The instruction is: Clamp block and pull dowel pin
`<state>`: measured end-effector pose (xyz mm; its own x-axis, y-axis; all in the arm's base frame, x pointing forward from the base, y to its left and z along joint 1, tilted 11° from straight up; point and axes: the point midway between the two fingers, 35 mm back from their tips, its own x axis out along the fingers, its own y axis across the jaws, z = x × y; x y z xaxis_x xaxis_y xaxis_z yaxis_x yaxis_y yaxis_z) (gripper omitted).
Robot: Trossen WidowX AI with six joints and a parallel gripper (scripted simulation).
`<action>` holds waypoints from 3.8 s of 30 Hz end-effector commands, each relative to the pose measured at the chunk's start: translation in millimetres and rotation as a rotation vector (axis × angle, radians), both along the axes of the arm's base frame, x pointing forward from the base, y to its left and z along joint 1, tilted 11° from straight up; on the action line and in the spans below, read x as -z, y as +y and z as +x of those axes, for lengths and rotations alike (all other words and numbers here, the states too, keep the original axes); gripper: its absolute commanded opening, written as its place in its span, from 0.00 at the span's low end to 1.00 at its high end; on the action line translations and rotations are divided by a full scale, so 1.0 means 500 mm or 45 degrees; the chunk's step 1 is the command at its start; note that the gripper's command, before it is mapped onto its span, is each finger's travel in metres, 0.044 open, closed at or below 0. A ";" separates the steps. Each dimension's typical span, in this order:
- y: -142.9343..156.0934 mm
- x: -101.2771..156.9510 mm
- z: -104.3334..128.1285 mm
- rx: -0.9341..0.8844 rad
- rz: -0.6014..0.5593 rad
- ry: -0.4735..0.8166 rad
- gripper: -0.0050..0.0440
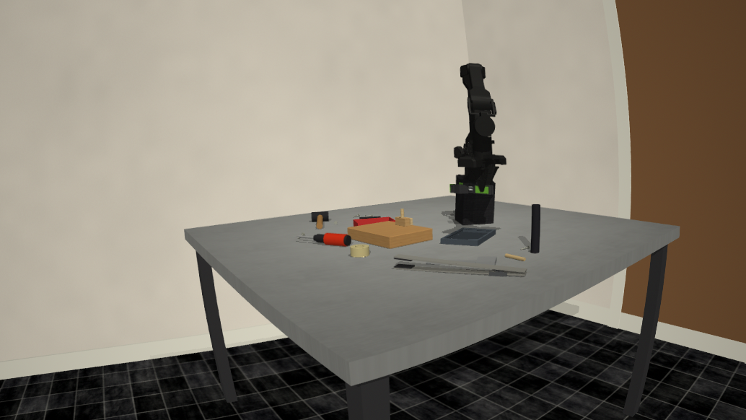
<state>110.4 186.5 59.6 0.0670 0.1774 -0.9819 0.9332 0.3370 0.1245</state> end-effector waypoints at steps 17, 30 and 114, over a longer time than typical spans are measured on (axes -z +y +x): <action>0.010 -0.005 0.037 0.023 0.001 0.007 0.10; 0.013 -0.007 0.058 0.038 0.001 0.010 0.10; 0.004 -0.007 0.214 0.140 0.008 0.030 0.10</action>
<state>211.8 188.1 64.4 0.0657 0.1756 -0.9823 0.9667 0.2330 0.1063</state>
